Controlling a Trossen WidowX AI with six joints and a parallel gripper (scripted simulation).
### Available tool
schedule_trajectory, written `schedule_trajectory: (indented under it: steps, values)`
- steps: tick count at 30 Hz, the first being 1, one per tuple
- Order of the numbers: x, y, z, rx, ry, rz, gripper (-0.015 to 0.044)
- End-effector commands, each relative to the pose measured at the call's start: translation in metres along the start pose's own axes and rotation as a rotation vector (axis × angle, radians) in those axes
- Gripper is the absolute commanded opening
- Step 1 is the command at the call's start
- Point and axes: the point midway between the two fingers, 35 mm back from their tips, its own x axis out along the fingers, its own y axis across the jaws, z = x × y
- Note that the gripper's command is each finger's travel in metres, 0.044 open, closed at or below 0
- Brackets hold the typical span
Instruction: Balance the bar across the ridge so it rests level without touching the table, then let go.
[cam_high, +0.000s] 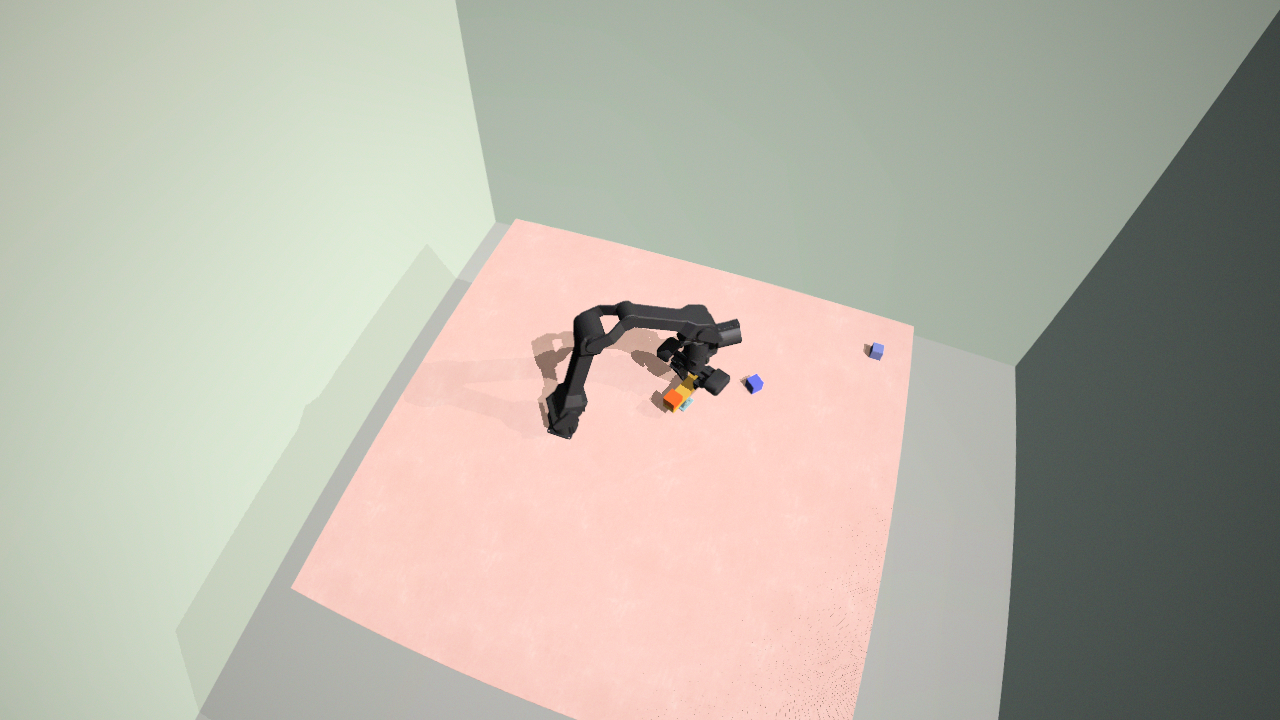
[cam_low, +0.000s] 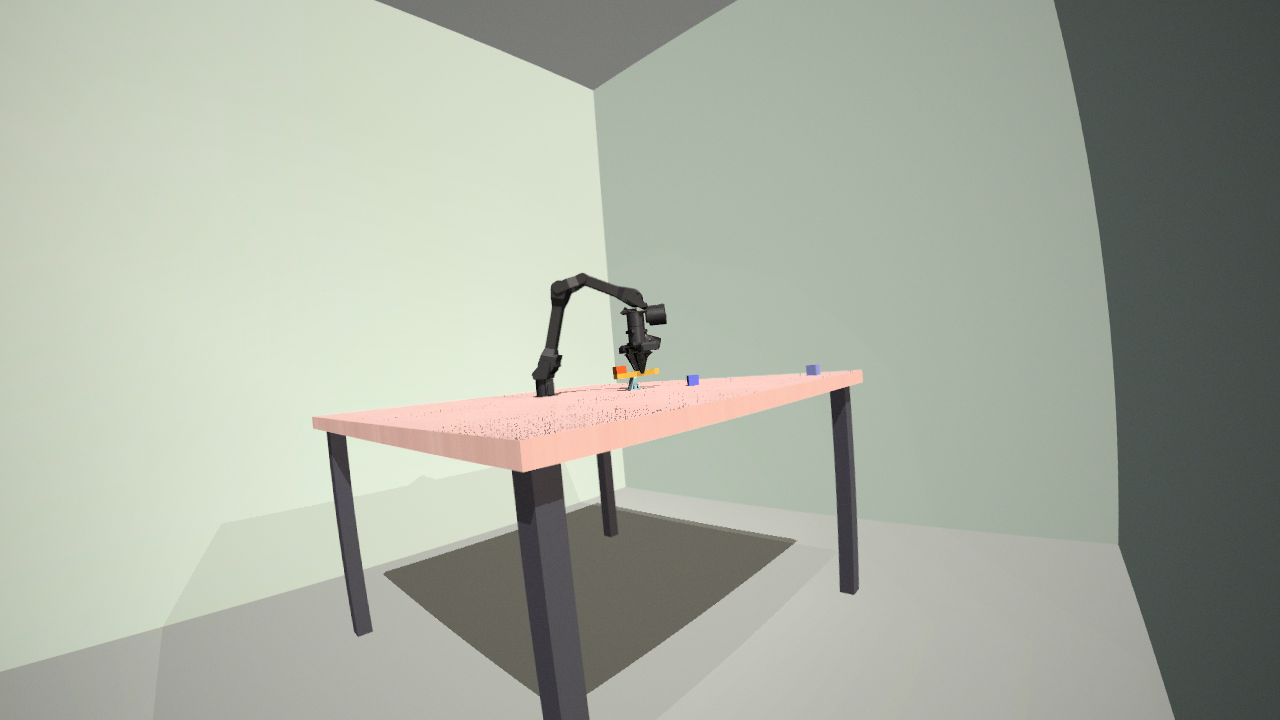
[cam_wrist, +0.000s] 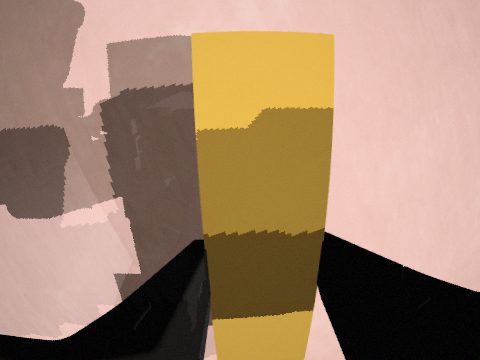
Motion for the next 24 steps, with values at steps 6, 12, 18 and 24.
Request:
schedule_trajectory:
  steps: [6, 12, 18, 24]
  values:
    - [0.0013, -0.0002, 0.0002, 0.002, -0.001, -0.001, 0.0000]
    - [0.0018, -0.0002, 0.0002, 0.002, -0.001, -0.001, 0.0000]
    - [0.0023, -0.0002, 0.0002, 0.002, -0.001, -0.001, 0.0000]
    - [0.0028, -0.0001, 0.0002, 0.002, -0.001, -0.001, 0.0000]
